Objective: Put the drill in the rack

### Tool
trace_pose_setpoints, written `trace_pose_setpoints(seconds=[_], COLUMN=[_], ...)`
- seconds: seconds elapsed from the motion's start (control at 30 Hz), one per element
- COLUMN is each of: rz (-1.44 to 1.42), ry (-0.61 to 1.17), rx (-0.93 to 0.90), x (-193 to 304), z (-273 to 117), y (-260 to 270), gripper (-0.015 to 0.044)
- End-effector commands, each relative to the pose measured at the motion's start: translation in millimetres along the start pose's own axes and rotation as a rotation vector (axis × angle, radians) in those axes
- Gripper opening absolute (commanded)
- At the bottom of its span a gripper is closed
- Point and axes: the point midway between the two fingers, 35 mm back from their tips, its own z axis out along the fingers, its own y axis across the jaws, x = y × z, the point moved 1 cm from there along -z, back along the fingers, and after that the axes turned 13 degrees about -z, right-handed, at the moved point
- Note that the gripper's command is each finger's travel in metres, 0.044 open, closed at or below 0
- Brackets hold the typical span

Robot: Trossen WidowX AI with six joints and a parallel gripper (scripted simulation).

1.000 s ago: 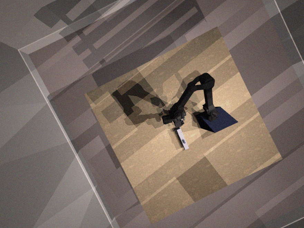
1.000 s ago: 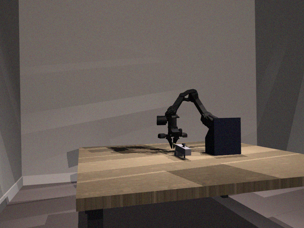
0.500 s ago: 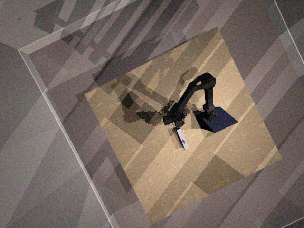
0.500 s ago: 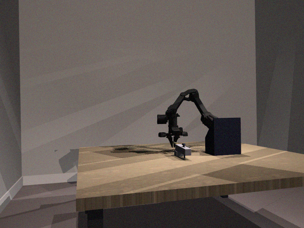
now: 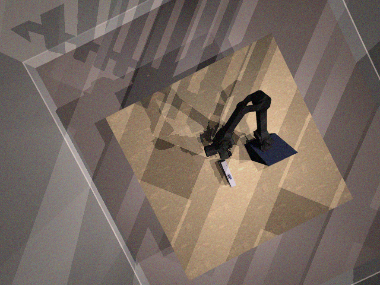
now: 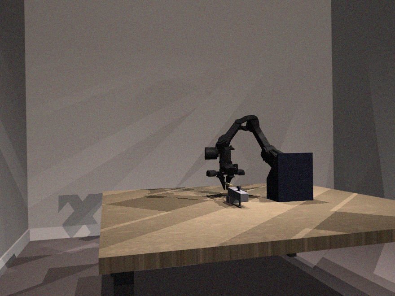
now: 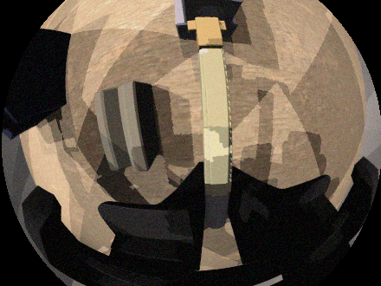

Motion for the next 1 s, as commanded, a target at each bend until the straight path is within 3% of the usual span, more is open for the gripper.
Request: trace_pose_setpoints(seconds=[0.0, 0.97], rz=[0.006, 0.006], ry=[0.004, 0.003], rx=[0.003, 0.003], x=[0, -3], z=[-3, -16], y=[-1, 1], gripper=[0.0, 0.0])
